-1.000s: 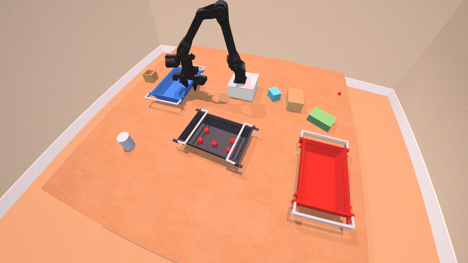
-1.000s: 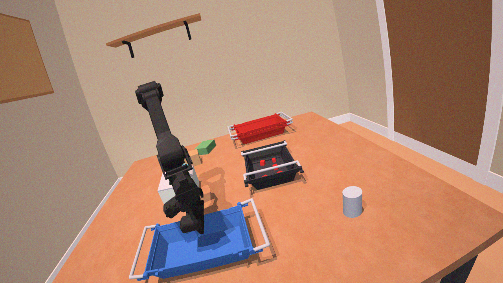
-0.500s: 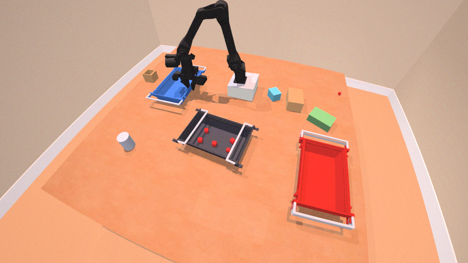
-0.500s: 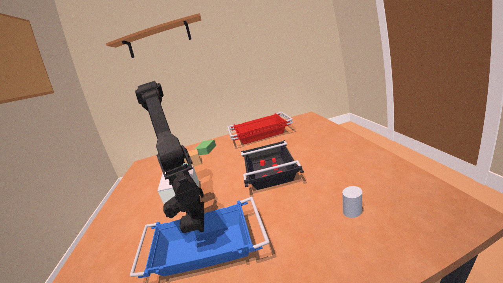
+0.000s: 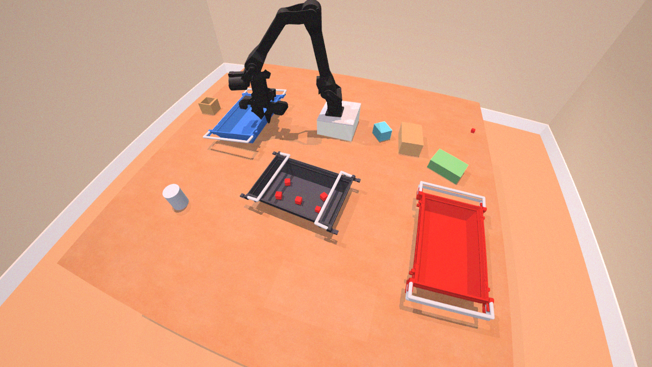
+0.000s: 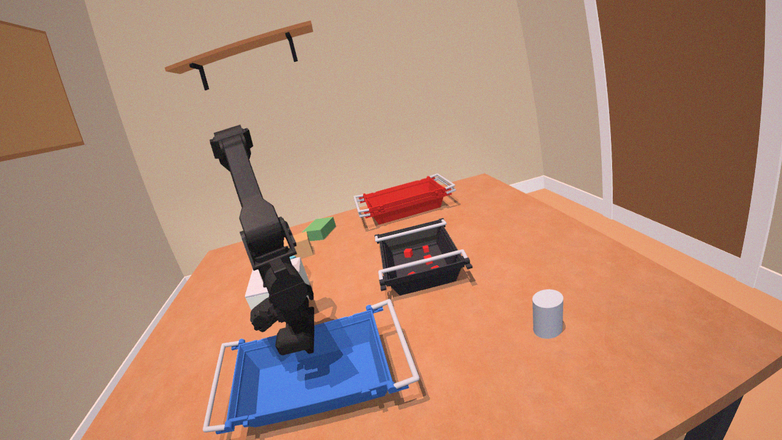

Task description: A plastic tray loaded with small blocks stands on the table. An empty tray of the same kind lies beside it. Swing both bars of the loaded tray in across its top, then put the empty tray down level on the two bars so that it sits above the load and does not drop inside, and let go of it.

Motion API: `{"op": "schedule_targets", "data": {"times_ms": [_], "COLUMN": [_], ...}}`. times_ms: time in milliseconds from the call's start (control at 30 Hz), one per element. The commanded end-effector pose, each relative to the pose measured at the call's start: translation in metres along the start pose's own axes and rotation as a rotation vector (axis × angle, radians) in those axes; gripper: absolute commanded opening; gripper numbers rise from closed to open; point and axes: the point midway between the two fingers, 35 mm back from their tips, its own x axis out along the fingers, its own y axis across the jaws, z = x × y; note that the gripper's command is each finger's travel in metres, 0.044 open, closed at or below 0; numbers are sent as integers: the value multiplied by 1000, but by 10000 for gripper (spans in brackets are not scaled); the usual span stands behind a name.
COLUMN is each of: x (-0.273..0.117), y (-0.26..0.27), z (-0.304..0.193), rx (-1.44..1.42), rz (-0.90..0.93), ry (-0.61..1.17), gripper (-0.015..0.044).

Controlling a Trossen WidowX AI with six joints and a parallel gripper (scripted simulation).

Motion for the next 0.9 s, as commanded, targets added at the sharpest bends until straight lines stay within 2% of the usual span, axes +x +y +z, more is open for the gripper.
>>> {"op": "schedule_targets", "data": {"times_ms": [0, 200, 867], "x": [-23, -61, -65], "y": [2, -1, 1], "z": [-1, 0, -1], "rx": [2, 2, 2], "rz": [3, 3, 4], "ry": [3, 3, 3], "gripper": [0, 0, 0]}}
